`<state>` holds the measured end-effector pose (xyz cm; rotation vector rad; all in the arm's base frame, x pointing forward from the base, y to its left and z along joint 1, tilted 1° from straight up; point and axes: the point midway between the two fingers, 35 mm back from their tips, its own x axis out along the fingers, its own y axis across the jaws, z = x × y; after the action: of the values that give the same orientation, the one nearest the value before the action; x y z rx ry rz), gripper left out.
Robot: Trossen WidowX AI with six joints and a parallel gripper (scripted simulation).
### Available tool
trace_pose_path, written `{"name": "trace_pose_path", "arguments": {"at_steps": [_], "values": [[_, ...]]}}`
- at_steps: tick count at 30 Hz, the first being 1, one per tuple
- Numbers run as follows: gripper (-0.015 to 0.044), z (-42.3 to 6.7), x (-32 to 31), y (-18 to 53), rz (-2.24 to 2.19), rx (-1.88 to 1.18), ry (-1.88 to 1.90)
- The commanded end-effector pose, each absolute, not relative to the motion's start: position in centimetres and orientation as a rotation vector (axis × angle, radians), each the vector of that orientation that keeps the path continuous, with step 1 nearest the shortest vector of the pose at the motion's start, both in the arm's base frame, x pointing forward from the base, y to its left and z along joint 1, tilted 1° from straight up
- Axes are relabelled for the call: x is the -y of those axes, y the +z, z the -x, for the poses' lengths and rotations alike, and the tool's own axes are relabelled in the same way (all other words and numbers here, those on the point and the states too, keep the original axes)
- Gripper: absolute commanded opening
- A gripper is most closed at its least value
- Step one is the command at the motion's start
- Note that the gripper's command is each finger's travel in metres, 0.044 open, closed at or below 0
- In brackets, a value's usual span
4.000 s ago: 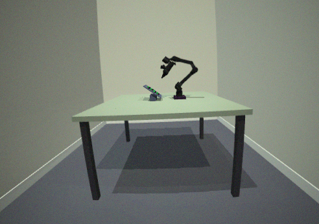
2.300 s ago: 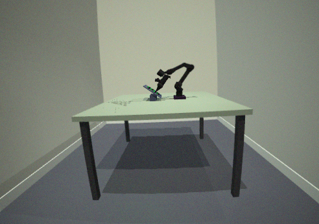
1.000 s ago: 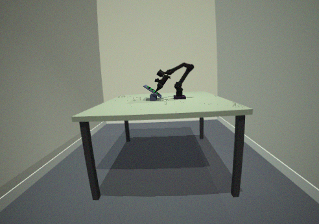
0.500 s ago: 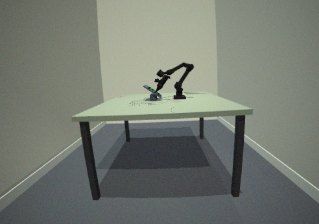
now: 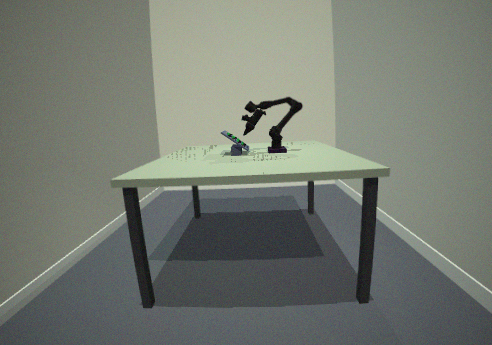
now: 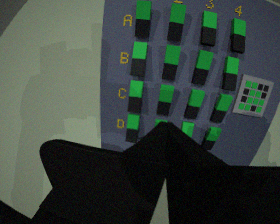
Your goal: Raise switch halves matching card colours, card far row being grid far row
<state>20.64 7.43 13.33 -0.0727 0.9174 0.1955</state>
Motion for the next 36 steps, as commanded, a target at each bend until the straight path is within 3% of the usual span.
{"name": "trace_pose_path", "arguments": {"at_steps": [1, 14, 36], "values": [[0.0, -19.6, -7.1, 14.5, 0.074, -0.928, 0.191], [0.0, -15.7, -9.7, 12.1, 0.071, -0.932, 0.193], [0.0, -18.4, -10.4, 8.3, 0.068, -0.903, 0.194]]}}
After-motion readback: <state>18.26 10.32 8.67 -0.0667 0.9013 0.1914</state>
